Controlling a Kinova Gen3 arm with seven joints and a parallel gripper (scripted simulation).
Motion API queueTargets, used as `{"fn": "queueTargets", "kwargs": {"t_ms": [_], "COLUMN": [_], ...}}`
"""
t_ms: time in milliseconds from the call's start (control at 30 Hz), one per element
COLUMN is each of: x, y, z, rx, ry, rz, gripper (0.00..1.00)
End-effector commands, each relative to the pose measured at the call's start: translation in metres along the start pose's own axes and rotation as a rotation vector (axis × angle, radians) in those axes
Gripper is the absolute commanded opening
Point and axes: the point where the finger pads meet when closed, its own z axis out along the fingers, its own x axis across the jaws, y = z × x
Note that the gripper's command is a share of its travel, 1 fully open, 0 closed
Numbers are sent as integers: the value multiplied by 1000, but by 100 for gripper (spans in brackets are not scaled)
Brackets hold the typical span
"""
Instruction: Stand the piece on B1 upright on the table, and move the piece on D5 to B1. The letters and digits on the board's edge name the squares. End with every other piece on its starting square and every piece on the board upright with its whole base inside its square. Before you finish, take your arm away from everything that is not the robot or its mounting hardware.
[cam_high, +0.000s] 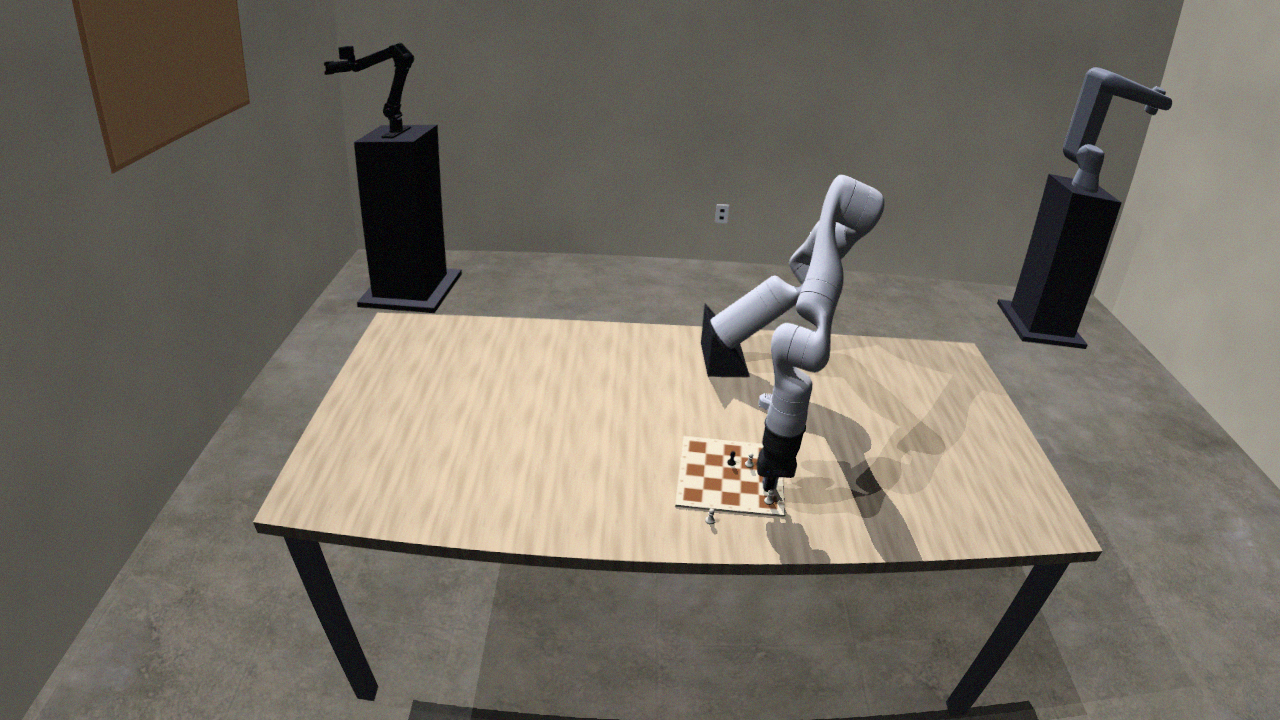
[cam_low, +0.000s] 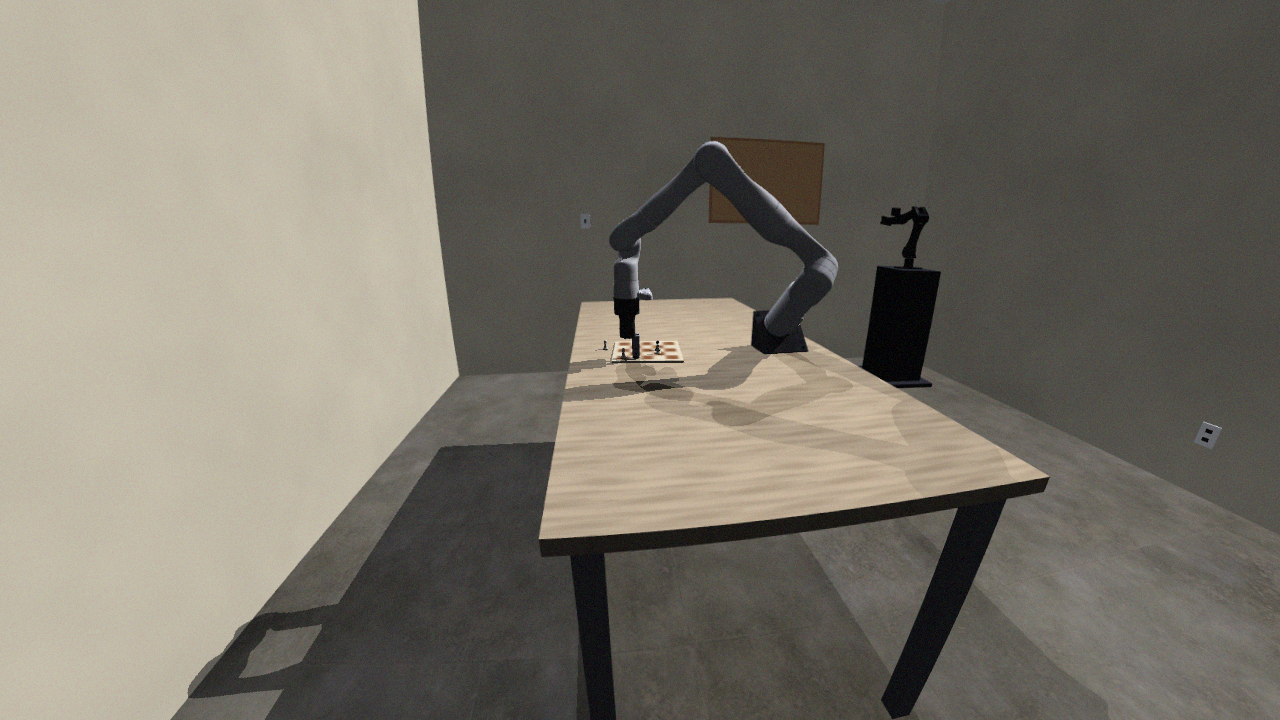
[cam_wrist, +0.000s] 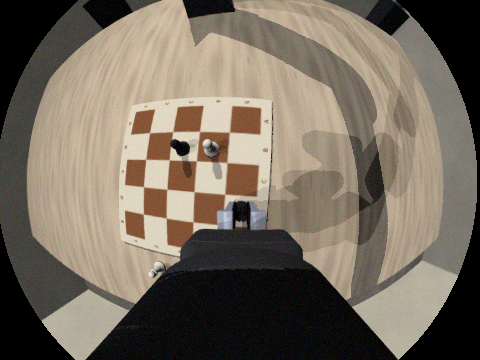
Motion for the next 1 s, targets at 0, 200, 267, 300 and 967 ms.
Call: {"fn": "queueTargets", "kwargs": {"t_ms": [0,200,267,300,967], "x": [0,0,0,0,0], "y": [1,1,1,1,1], "z": [-1,-1,-1,-1,-16], "rx": [-2,-2,-2,-2,-2], "ry": [-1,-1,-1,-1,-1], "rz": [0,0,0,0,0], "gripper": [0,0,0,0,0]}}
